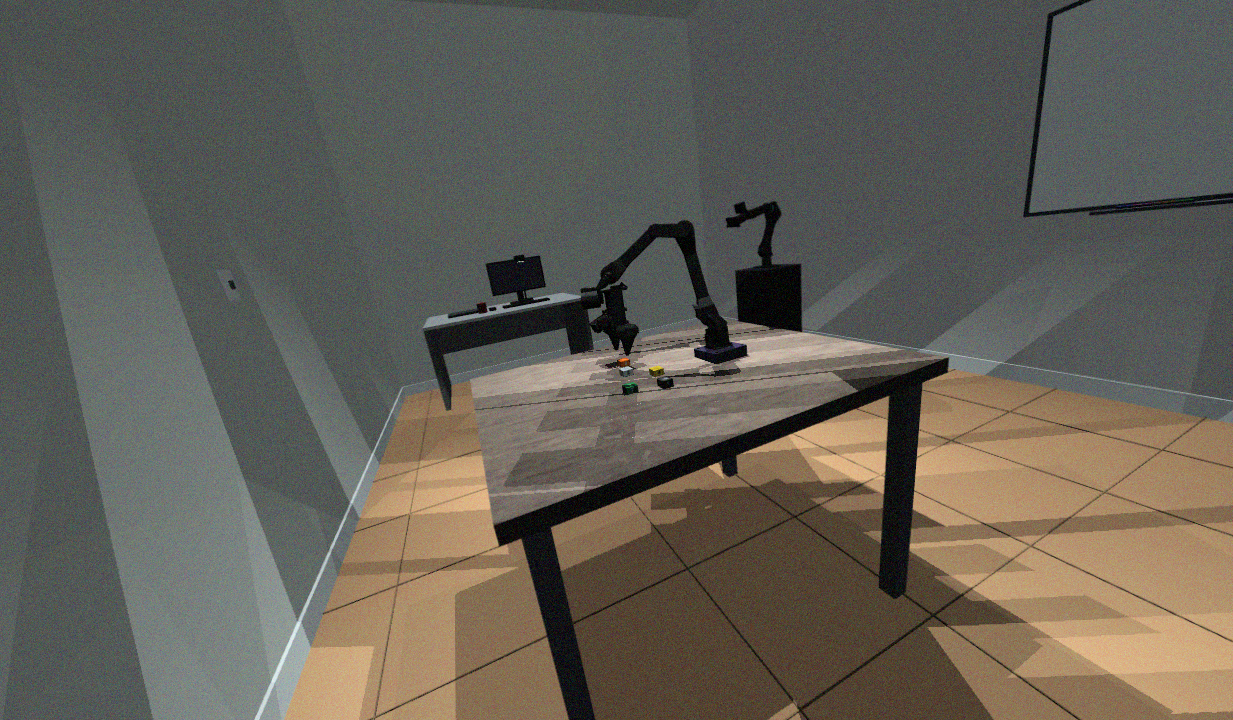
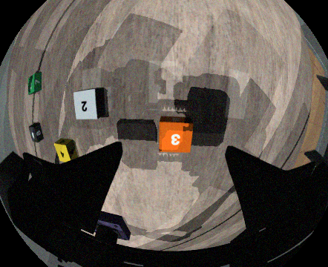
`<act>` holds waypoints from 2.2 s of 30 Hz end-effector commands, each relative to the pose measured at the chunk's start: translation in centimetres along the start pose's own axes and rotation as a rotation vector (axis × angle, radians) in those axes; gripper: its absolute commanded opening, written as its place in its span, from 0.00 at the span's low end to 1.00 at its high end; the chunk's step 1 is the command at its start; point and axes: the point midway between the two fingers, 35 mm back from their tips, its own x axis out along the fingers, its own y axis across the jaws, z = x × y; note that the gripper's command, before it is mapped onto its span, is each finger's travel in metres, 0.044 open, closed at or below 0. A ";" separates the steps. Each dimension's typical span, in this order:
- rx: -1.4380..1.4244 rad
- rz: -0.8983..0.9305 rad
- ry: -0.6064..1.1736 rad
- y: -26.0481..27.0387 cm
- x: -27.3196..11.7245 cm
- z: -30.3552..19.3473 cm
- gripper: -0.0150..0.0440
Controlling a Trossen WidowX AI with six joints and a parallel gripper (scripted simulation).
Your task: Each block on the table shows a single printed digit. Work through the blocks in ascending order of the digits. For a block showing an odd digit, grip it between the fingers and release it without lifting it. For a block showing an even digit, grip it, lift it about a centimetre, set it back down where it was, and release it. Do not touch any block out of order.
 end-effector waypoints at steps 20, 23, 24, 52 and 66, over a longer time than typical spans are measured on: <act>-0.004 0.004 -0.002 0.1 3.4 0.0 0.93; -0.004 0.004 -0.002 0.1 3.5 0.0 0.89; -0.004 0.004 -0.002 0.1 3.5 0.0 0.84; -0.004 0.004 -0.002 0.1 3.5 0.0 0.46; -0.004 0.004 -0.002 0.1 3.5 0.0 0.81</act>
